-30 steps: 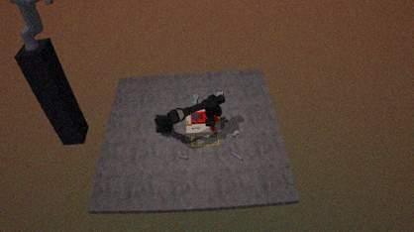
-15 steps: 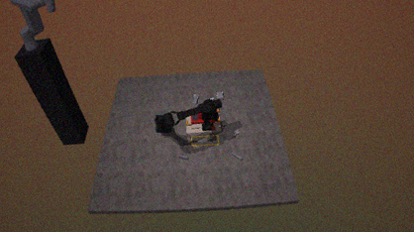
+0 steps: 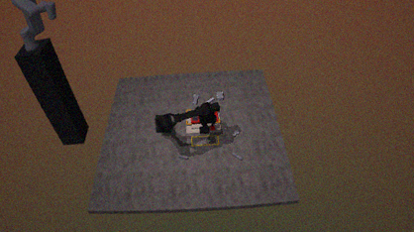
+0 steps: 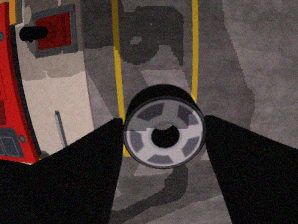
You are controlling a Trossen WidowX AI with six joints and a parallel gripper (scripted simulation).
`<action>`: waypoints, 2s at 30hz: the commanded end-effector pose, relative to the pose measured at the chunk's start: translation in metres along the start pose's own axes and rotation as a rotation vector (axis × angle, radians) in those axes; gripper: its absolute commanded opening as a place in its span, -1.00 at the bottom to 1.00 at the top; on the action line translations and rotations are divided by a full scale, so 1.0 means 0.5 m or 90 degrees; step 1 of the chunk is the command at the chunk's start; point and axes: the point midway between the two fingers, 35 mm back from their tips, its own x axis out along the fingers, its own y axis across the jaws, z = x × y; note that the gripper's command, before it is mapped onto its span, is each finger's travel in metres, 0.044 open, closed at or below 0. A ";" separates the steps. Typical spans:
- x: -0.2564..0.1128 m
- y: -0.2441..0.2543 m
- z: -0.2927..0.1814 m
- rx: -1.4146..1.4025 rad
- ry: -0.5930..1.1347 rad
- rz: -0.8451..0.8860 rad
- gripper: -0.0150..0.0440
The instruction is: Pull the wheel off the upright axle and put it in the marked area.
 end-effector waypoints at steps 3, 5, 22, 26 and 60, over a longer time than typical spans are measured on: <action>0.030 -0.003 -0.004 -0.003 0.003 -0.003 -0.49; 0.035 -0.003 -0.004 -0.003 0.003 -0.003 -0.49; 0.189 -0.005 -0.003 -0.003 0.003 -0.005 -0.49; 0.203 -0.006 -0.005 -0.003 0.003 -0.006 -0.49; 0.030 0.046 -0.075 -0.008 -0.001 0.004 1.00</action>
